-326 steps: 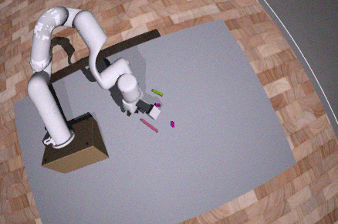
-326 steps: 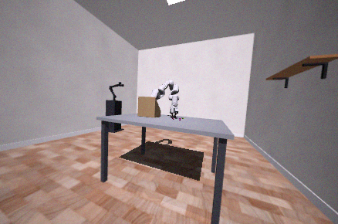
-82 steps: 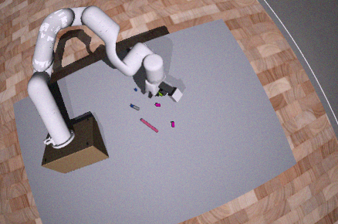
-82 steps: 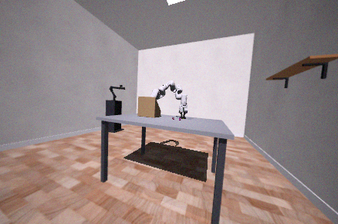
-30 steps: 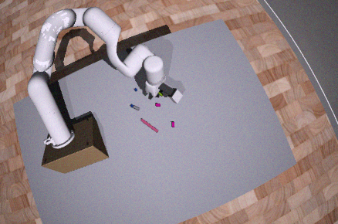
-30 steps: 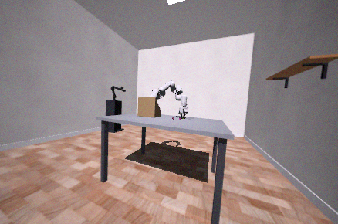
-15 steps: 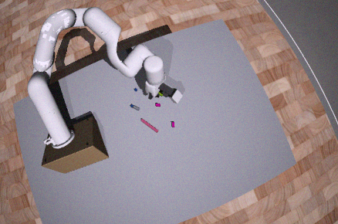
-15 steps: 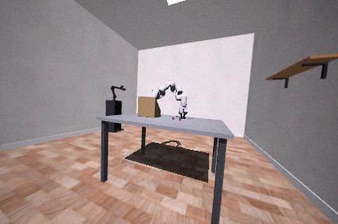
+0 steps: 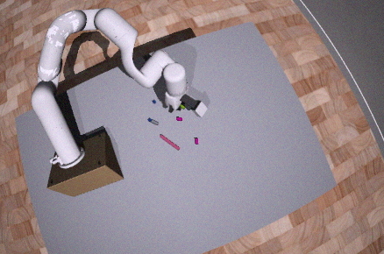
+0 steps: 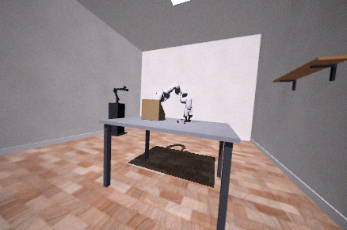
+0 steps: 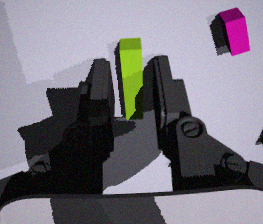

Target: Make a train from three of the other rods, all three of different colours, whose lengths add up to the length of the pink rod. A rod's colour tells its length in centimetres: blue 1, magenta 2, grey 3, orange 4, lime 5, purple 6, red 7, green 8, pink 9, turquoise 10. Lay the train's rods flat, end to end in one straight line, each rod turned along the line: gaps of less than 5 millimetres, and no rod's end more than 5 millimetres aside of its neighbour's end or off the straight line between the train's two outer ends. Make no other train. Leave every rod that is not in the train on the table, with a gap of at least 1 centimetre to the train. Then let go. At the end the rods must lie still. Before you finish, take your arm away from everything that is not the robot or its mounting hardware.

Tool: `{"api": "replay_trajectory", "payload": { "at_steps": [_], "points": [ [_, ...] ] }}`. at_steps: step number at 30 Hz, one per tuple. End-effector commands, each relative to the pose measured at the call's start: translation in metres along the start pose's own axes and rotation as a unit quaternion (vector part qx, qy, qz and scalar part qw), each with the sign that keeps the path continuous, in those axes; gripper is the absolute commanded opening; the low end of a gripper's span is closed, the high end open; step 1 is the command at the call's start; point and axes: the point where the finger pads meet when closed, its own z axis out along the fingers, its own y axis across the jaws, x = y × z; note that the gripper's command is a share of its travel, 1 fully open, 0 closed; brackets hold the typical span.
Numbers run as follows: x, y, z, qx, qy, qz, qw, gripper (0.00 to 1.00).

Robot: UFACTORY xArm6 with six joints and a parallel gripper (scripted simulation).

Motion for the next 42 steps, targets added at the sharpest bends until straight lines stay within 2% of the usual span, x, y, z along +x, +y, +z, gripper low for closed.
{"api": "replay_trajectory", "payload": {
  "at_steps": [1, 6, 7, 42],
  "points": [
    [0.0007, -0.0011, -0.0012, 0.001, 0.001, 0.0, 1.0, 0.24],
    [0.0007, -0.0011, -0.0012, 0.001, 0.001, 0.0, 1.0, 0.24],
    [0.0007, -0.0011, -0.0012, 0.001, 0.001, 0.0, 1.0, 0.04],
    [0.0007, -0.0011, -0.0017, 0.001, 0.001, 0.0, 1.0, 0.04]
  ]
}}
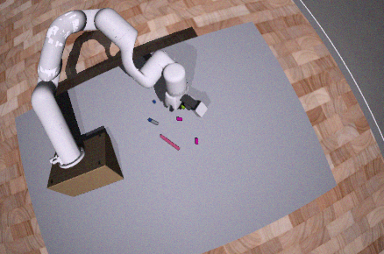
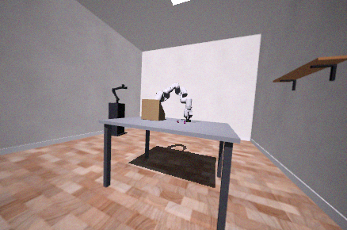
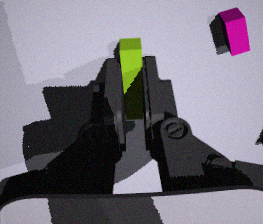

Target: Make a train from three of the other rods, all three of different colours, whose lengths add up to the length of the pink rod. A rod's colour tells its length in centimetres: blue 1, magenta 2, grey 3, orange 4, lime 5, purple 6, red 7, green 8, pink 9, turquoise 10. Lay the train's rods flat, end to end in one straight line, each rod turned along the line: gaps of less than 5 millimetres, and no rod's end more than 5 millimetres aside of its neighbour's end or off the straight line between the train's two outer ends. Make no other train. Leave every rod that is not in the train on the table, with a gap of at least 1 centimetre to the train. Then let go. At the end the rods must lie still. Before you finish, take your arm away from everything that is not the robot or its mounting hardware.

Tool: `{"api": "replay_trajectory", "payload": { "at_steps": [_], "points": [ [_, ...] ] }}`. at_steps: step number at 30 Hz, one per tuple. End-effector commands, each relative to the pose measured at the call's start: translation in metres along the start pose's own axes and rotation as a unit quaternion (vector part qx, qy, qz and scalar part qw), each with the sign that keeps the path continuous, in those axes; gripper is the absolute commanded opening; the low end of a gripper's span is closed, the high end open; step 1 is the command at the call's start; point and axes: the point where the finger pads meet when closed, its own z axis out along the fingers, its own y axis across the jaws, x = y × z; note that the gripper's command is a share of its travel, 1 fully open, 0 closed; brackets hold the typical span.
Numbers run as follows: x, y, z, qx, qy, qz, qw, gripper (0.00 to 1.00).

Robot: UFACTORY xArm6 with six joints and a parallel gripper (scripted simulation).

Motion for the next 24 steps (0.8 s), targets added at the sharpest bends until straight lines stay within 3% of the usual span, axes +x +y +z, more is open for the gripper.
{"api": "replay_trajectory", "payload": {
  "at_steps": [1, 9, 18, 24],
  "points": [
    [0.001, -0.001, -0.003, 0.001, 0.001, 0.0, 1.0, 0.04],
    [0.001, -0.001, -0.028, 0.001, 0.001, 0.0, 1.0, 0.04],
    [0.001, -0.001, -0.09, 0.001, 0.001, 0.0, 1.0, 0.04],
    [0.0, -0.001, -0.101, 0.001, 0.001, 0.0, 1.0, 0.04]
  ]
}}
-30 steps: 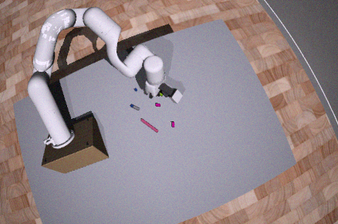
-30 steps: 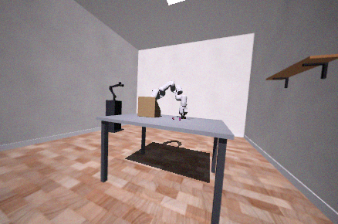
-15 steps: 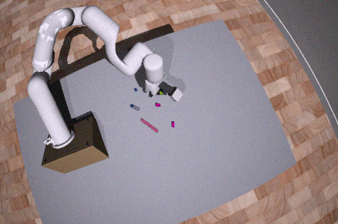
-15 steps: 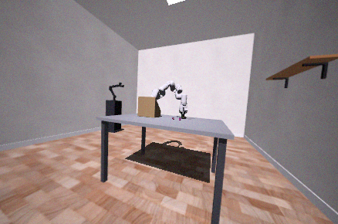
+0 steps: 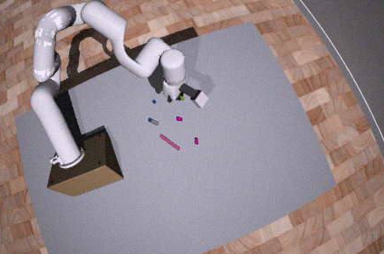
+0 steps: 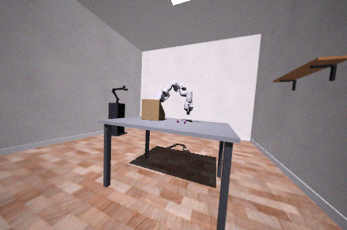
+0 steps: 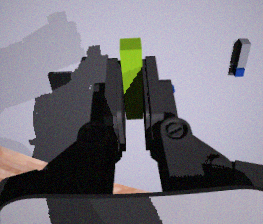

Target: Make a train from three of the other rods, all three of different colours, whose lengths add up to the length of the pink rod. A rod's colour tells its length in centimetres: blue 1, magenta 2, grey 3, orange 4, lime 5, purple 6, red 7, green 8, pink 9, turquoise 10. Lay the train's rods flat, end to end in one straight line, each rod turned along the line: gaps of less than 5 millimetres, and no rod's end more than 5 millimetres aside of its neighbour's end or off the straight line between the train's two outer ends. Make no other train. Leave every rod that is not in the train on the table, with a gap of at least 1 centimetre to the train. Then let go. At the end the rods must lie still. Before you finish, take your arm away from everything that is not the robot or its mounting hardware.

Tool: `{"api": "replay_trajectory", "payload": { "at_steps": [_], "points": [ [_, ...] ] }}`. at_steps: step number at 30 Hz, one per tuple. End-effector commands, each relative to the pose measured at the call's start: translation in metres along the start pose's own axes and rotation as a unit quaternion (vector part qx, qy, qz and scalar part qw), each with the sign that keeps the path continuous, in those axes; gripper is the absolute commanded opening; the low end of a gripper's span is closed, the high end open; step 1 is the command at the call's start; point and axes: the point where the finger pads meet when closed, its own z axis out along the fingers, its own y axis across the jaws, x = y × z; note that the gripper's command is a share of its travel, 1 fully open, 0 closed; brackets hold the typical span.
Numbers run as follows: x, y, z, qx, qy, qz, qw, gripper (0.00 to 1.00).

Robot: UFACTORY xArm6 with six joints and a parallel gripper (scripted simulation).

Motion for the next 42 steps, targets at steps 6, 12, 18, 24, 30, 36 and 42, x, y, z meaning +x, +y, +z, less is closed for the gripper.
{"api": "replay_trajectory", "payload": {
  "at_steps": [6, 12, 18, 24, 30, 36, 42],
  "points": [
    [0.0, 0.0, -0.009, 0.0, 0.0, 0.0, 1.0, 0.04],
    [0.0, 0.042, -0.01, 0.0, 0.0, -0.01, 1.0, 0.04],
    [-0.003, 0.076, -0.01, 0.0, 0.0, -0.018, 1.0, 0.04],
    [-0.008, 0.106, -0.009, 0.0, -0.001, -0.026, 1.0, 0.04],
    [-0.008, 0.106, -0.009, 0.0, -0.001, -0.026, 1.0, 0.04],
    [-0.008, 0.106, -0.009, 0.0, -0.001, -0.026, 1.0, 0.04],
    [-0.008, 0.106, -0.002, 0.0, 0.0, -0.026, 1.0, 0.04]
  ]
}}
